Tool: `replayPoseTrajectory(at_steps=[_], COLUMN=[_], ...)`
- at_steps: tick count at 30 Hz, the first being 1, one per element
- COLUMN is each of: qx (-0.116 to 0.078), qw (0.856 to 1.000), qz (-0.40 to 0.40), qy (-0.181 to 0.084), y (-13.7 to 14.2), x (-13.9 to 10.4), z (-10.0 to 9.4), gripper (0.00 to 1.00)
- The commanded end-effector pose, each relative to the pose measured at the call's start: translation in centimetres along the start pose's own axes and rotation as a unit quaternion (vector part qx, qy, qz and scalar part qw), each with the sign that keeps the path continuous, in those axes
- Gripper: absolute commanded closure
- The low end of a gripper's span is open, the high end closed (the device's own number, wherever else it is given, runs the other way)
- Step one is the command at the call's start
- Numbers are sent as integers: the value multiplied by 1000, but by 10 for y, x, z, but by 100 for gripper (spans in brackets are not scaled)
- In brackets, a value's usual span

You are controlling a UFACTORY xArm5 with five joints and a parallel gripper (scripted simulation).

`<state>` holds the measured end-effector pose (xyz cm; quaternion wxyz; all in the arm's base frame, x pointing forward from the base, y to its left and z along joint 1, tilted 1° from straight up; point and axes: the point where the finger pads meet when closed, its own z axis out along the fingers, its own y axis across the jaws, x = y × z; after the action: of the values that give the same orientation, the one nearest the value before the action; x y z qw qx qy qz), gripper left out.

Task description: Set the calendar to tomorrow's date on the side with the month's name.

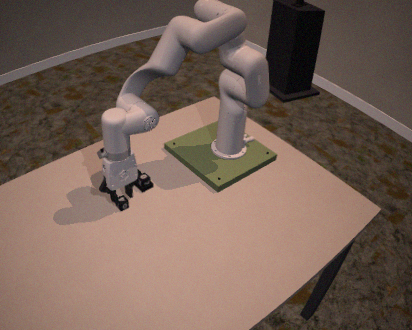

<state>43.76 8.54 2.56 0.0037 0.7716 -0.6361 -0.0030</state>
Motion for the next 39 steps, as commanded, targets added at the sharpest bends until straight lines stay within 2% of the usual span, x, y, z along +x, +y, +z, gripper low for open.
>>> replayPoseTrajectory(at_steps=[1, 15, 39], qx=[2, 2, 2], qw=[1000, 1000, 1000], qz=[0, 0, 0], qy=[0, 0, 0], y=[-1, -1, -1], x=[0, 0, 0], z=[5, 22, 23], gripper=[51, 51, 51])
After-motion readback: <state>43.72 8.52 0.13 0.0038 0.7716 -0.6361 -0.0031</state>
